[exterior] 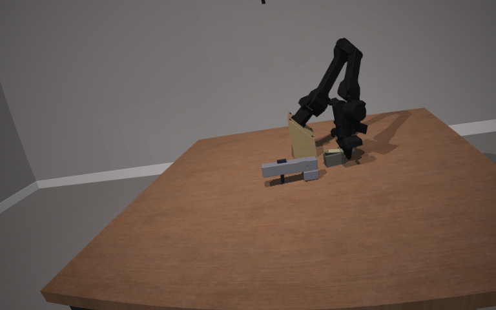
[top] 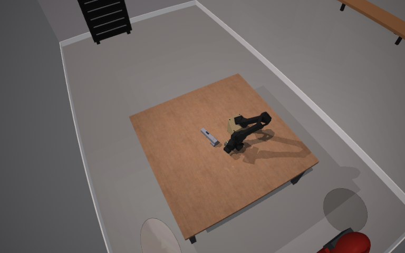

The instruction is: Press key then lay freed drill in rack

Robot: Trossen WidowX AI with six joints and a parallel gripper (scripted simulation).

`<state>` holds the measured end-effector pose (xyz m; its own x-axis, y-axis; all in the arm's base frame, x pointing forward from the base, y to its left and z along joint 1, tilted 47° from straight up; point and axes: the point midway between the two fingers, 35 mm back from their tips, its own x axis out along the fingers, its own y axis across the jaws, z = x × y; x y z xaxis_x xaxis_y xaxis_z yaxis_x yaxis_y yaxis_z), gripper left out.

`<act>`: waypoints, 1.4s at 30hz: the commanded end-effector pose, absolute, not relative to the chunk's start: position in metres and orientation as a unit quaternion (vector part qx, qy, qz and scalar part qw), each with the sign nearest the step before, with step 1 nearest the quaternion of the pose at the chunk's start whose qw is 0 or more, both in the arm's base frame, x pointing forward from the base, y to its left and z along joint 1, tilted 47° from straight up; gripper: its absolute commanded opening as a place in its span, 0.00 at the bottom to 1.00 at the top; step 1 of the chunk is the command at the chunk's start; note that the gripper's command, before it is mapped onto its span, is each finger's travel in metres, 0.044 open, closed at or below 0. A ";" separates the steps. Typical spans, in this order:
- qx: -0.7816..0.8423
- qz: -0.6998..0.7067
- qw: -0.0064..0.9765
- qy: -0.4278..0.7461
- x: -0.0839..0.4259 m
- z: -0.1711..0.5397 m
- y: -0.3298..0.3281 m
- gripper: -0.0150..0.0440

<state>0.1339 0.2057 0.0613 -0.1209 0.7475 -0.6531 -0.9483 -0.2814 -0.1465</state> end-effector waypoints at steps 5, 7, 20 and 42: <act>-0.323 0.733 0.578 0.157 0.134 0.061 0.206 0.61; -0.323 0.733 0.578 0.157 0.134 0.061 0.206 0.70; -0.332 0.730 0.574 0.164 0.136 0.074 0.189 1.00; -0.326 0.714 0.591 0.185 0.150 0.107 0.146 1.00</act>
<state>0.1445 0.1504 0.1089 -0.1142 0.7242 -0.6801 -0.9507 -0.2783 -0.1367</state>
